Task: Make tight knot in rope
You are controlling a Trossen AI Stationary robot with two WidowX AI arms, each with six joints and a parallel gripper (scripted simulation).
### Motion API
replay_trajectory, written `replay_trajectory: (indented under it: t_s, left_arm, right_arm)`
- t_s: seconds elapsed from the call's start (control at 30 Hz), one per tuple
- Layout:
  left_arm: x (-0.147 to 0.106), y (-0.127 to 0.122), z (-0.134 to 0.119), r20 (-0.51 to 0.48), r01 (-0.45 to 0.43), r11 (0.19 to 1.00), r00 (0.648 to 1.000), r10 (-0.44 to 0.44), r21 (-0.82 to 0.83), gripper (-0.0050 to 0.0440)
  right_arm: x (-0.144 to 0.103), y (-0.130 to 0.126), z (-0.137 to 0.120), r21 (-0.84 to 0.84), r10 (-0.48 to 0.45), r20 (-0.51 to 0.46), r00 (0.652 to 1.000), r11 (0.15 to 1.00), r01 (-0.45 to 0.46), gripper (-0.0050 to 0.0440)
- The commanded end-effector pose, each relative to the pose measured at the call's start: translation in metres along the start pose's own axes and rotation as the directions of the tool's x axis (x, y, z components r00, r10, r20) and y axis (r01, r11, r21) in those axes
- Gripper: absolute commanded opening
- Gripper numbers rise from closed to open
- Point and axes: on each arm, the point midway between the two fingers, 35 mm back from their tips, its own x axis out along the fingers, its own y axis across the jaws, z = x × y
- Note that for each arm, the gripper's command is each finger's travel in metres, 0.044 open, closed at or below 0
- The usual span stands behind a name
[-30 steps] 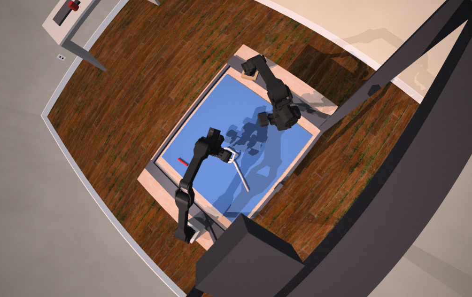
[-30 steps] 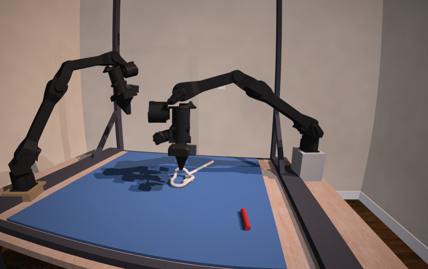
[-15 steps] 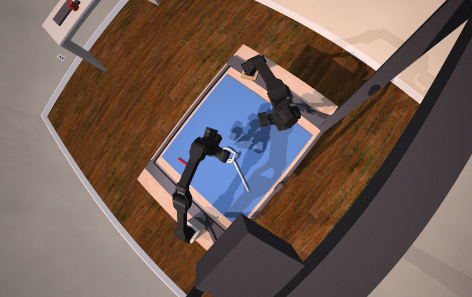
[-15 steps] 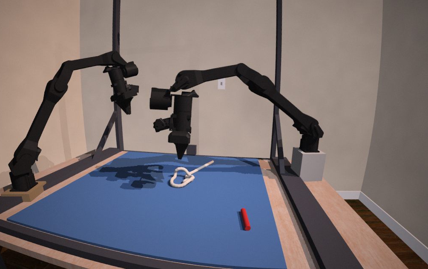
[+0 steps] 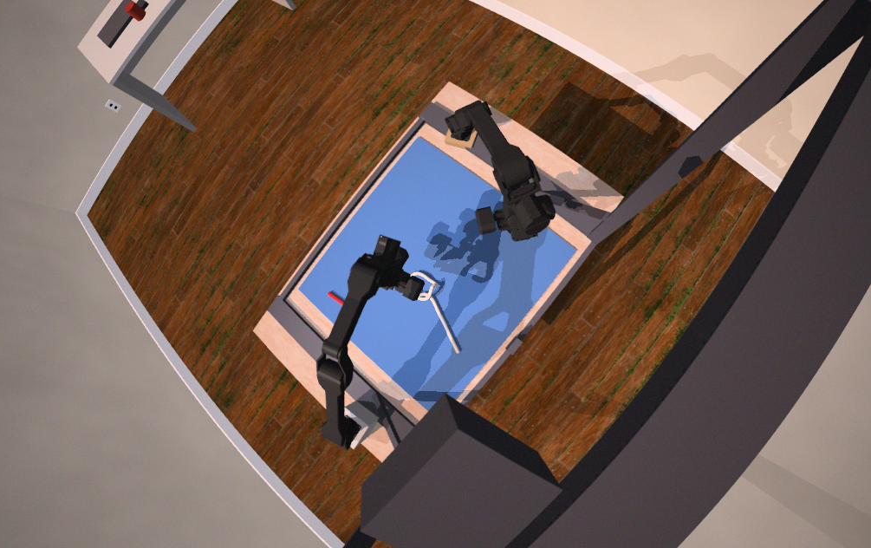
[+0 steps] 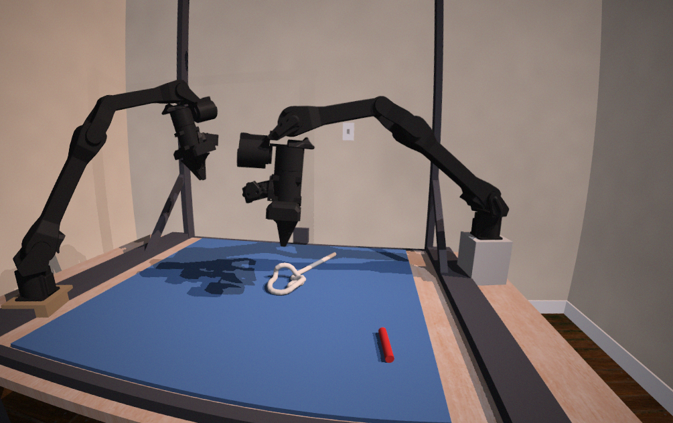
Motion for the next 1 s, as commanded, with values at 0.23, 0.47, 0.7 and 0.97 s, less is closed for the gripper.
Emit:
replay_trajectory:
  t_s: [0.23, 0.47, 0.7, 0.97]
  left_arm:
    - [-0.041, -0.018, -0.033, 0.025, 0.005, 0.977, 1.0, 0.0, -0.213, 0.01]
    - [-0.049, -0.031, -0.072, 0.001, 0.004, 0.926, 1.0, -0.004, -0.376, 0.01]
    - [-0.052, -0.046, -0.132, -0.031, -0.012, 0.82, 1.0, -0.007, -0.573, 0.01]
    - [-0.049, -0.052, -0.166, -0.047, -0.025, 0.749, 0.999, -0.008, -0.662, 0.01]
  right_arm:
    - [-0.011, -0.002, 0.001, 0.006, 0.002, 0.029, 1.0, 1.0, -0.002, 0.01]
    - [-0.011, -0.002, 0.001, 0.006, 0.002, 0.029, 1.0, 1.0, -0.002, 0.01]
    - [-0.011, -0.002, 0.001, 0.006, 0.002, 0.029, 1.0, 1.0, -0.002, 0.01]
    - [-0.011, -0.002, 0.001, 0.006, 0.002, 0.029, 1.0, 1.0, -0.002, 0.01]
